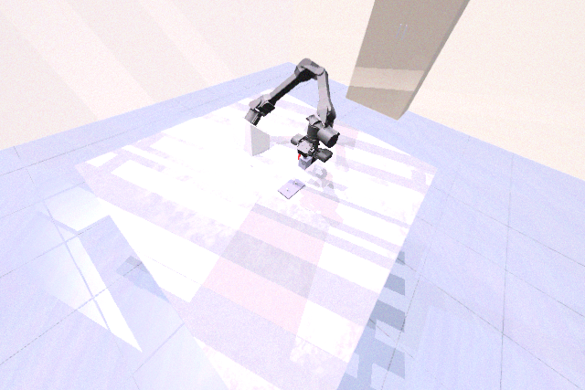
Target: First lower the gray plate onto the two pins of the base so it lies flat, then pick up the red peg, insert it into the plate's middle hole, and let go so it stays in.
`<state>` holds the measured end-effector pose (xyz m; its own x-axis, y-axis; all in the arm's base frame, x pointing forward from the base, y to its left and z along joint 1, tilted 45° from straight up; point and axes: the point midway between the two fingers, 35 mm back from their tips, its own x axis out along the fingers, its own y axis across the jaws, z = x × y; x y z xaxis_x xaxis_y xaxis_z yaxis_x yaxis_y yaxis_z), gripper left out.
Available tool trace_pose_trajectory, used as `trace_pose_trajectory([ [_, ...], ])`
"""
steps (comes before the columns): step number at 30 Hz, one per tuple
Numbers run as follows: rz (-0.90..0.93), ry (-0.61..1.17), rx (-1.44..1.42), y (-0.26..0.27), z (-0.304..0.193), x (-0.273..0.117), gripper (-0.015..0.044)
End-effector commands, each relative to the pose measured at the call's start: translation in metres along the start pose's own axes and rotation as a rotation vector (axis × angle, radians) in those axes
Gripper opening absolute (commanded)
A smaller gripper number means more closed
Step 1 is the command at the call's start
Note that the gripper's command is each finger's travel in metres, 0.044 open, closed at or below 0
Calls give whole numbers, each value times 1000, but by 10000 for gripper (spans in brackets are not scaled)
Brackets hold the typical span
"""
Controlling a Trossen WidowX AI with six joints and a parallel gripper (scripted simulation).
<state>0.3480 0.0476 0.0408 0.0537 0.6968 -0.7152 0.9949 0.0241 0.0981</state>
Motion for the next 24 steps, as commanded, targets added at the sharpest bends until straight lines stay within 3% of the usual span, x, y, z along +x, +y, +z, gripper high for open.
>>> trace_pose_trajectory([
  [1, -3, 0, 6, 0, 12, 7, 0],
  [24, -3, -1, 35, -4, 76, 46, 0],
])
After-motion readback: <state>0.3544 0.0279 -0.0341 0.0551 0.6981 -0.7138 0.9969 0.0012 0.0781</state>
